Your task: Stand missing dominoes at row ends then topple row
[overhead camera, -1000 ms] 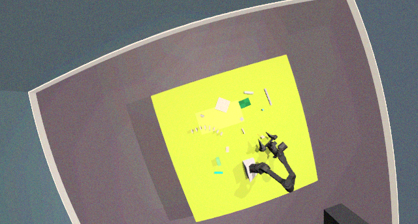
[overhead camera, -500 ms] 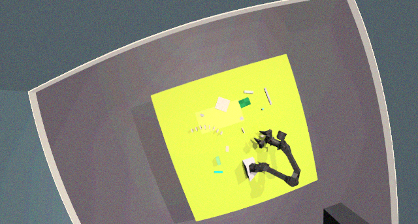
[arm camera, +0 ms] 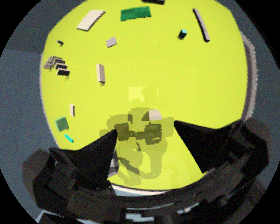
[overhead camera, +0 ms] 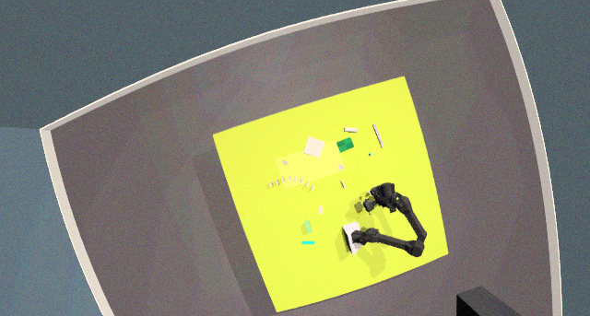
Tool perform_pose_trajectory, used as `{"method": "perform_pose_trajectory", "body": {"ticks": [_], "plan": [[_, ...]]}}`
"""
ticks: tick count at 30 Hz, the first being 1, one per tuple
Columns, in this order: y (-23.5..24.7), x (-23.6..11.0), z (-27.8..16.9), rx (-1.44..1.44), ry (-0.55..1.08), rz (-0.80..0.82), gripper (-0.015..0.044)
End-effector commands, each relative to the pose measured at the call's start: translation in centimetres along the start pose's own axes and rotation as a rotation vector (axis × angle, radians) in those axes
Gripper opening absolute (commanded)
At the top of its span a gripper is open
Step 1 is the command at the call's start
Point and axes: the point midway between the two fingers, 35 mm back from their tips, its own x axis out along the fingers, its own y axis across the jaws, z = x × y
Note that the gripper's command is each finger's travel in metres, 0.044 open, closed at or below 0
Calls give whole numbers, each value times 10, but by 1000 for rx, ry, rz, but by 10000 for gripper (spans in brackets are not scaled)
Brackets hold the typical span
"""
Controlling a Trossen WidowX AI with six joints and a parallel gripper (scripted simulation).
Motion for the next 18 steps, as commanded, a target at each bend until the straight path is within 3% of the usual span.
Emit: {"method": "perform_pose_trajectory", "body": {"ticks": [1,10,18], "plan": [[-12,-15,0,-12,42,-145,440],[-12,-11,0,-12,41,-143,440],[-20,40,-1,-12,37,-143,440]]}}
